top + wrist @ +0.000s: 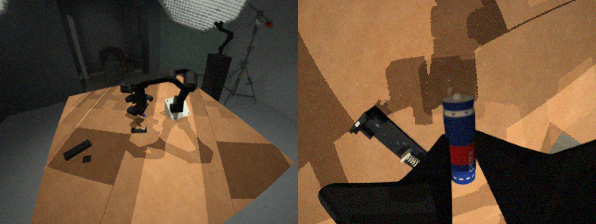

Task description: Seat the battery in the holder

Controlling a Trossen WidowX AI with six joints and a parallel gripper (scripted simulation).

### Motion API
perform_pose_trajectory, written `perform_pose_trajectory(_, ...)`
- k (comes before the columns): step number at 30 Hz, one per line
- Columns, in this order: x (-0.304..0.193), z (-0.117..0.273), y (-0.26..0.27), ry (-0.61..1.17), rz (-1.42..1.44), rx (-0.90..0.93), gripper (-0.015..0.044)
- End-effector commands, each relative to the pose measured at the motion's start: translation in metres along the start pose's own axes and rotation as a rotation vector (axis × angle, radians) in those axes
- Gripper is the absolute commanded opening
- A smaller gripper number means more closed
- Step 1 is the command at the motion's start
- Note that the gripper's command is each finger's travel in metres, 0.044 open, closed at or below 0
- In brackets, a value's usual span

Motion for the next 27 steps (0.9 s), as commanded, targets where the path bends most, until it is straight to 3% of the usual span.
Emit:
perform_pose_trajectory(1,-0.003,0.007,0.039,0.000,0.337,0.010,0.0060)
perform_pose_trajectory(7,-0.012,0.011,0.076,0.008,0.657,0.013,0.0060)
perform_pose_trajectory(16,-0.012,0.009,0.074,0.004,0.643,0.006,0.0060)
perform_pose_trajectory(27,-0.011,-0.012,0.074,-0.122,0.634,0.005,0.0060)
Point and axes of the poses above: the point midway between the two fingers, 35 mm back from their tips, its own z axis back along the fingers, its own y axis across the jaws, x = y × z, the point moved 2 cm from there along z, back along the fingers, and after that the axes turned 11 degrees about z, right-handed, at the moved point
